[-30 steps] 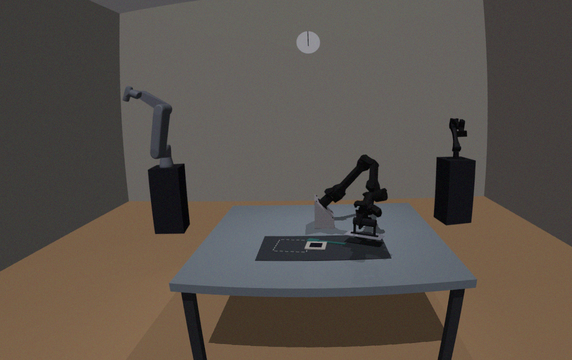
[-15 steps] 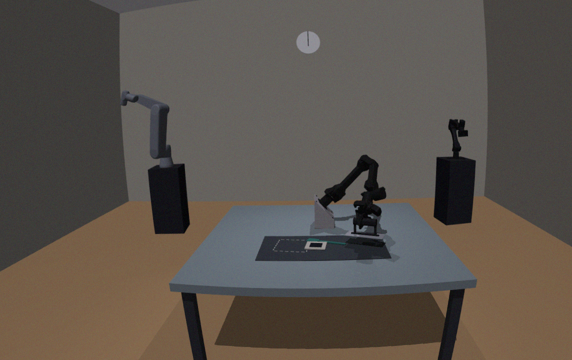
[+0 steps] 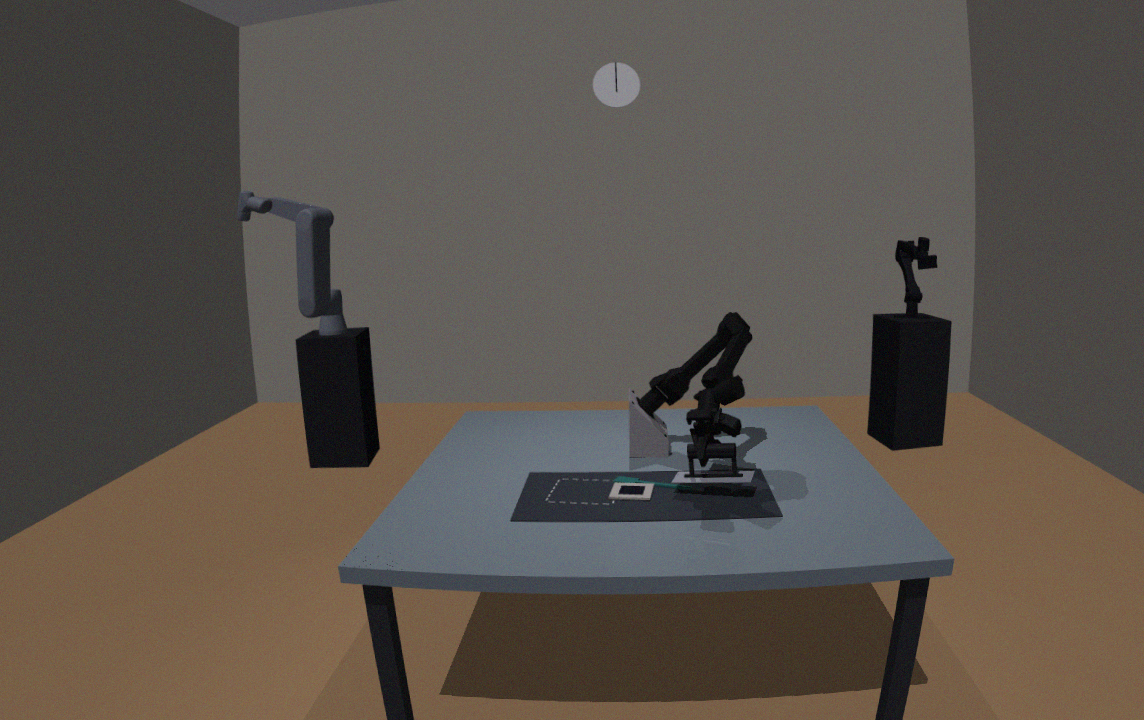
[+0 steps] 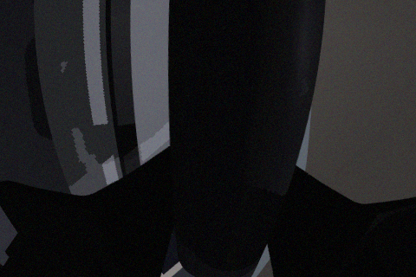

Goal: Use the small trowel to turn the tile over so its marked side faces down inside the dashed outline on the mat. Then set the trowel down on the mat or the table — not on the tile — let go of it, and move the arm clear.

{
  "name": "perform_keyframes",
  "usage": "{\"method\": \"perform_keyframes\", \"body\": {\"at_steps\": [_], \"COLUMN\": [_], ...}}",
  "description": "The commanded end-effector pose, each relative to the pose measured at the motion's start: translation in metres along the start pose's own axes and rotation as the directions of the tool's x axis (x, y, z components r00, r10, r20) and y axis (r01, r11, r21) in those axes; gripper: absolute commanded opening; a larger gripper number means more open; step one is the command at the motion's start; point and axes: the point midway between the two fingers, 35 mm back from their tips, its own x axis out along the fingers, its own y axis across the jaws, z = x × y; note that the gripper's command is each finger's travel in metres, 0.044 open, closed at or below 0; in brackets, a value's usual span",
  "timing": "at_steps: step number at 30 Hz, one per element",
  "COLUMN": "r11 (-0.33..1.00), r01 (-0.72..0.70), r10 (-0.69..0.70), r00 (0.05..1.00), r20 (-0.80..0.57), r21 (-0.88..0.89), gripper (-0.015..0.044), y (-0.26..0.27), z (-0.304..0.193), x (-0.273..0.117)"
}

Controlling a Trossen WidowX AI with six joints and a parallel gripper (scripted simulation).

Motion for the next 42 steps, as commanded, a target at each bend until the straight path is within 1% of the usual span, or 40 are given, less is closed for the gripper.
{"method": "perform_keyframes", "body": {"at_steps": [1, 9, 15, 42], "r11": [1.000, 0.996, 0.995, 0.996], "r01": [0.015, 0.028, 0.029, 0.028], "r10": [-0.014, -0.016, -0.016, -0.016], "r00": [0.999, 0.991, 0.990, 0.990], "r20": [0.045, 0.136, 0.137, 0.138], "r21": [-0.027, -0.090, -0.091, -0.090], "gripper": [0.0000, 0.0000, 0.0000, 0.0000], "y": [-0.009, -0.015, -0.015, 0.014], "z": [-0.012, -0.032, -0.032, -0.040], "x": [0.003, 0.004, 0.005, 0.031]}}
